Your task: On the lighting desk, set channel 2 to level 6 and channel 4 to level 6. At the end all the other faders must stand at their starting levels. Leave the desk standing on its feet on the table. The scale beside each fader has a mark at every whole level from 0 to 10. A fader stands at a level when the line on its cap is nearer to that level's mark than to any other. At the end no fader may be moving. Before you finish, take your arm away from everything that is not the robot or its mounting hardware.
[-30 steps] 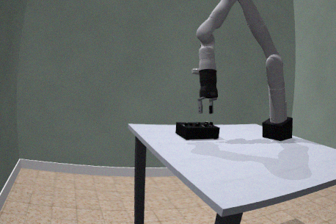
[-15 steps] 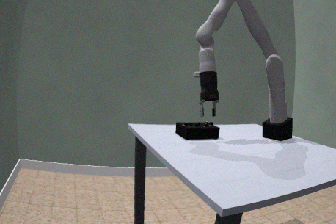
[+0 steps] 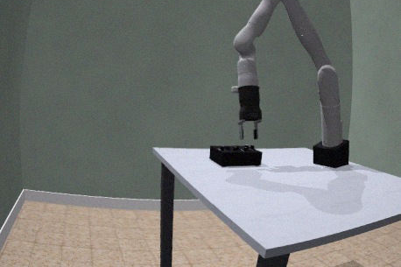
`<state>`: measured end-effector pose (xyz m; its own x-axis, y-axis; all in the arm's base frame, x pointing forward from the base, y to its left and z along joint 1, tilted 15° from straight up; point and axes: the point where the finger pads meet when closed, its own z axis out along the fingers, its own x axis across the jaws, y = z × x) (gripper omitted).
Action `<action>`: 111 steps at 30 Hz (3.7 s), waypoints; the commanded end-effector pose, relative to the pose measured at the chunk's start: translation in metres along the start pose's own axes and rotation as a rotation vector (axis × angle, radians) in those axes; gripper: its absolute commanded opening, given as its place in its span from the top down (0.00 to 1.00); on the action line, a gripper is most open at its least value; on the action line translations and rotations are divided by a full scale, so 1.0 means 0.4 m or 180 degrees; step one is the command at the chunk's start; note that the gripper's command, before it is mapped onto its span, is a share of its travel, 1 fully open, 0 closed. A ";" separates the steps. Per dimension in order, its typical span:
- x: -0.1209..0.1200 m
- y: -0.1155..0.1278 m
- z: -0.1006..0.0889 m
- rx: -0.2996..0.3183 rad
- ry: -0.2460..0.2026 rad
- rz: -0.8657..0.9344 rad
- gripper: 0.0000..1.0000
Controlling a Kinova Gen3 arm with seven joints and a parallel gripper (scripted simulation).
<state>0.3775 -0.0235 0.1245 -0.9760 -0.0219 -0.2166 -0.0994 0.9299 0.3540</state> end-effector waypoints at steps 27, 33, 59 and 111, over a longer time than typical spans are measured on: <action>-0.001 0.000 -0.001 0.0002 -0.0003 -0.0001 0.00; -0.001 0.000 -0.001 0.0002 -0.0003 -0.0001 0.00; -0.001 0.000 -0.001 0.0003 -0.0004 -0.0009 0.00; -0.023 -0.147 -0.190 0.0665 0.0395 -0.4243 0.00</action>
<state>0.3784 -0.0998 0.1713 -0.1913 -0.9589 -0.2093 -0.9540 0.2318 -0.1899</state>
